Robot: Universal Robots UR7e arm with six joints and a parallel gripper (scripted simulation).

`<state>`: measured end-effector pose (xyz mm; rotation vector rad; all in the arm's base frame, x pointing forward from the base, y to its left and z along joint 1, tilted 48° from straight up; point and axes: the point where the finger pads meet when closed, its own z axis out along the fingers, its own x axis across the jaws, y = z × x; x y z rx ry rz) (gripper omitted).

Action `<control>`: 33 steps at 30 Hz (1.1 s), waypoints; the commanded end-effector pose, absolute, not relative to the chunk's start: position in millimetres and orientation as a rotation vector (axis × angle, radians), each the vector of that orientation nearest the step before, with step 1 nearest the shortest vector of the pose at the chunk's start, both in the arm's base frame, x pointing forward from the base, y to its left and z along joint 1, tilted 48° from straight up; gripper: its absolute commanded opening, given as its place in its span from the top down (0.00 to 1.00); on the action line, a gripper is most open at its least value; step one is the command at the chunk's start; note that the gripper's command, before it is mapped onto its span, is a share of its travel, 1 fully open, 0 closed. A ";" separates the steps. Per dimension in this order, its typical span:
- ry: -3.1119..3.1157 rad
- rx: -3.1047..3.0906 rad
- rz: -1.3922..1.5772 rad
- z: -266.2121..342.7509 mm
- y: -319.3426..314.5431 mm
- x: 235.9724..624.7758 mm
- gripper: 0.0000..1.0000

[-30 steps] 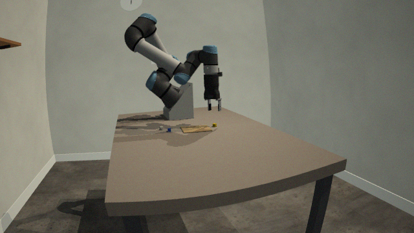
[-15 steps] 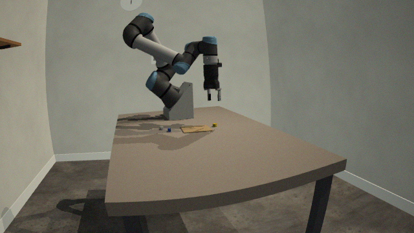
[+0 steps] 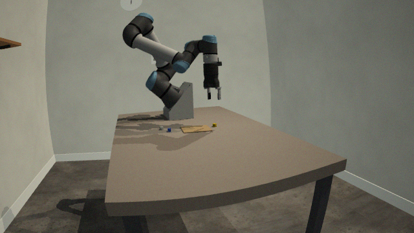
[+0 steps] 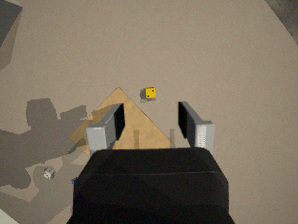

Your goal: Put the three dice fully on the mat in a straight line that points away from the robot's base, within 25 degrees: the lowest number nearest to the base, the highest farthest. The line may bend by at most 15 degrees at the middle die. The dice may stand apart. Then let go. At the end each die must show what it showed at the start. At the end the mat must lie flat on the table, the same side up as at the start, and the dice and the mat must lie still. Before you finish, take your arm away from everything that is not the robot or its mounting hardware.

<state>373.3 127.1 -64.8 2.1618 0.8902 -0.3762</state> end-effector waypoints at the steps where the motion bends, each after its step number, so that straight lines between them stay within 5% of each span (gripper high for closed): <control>1: 0.901 2.159 -0.379 -65.8 125.4 373.4 0.00; 33: 0.851 2.175 -0.357 -73.7 116.2 372.5 0.00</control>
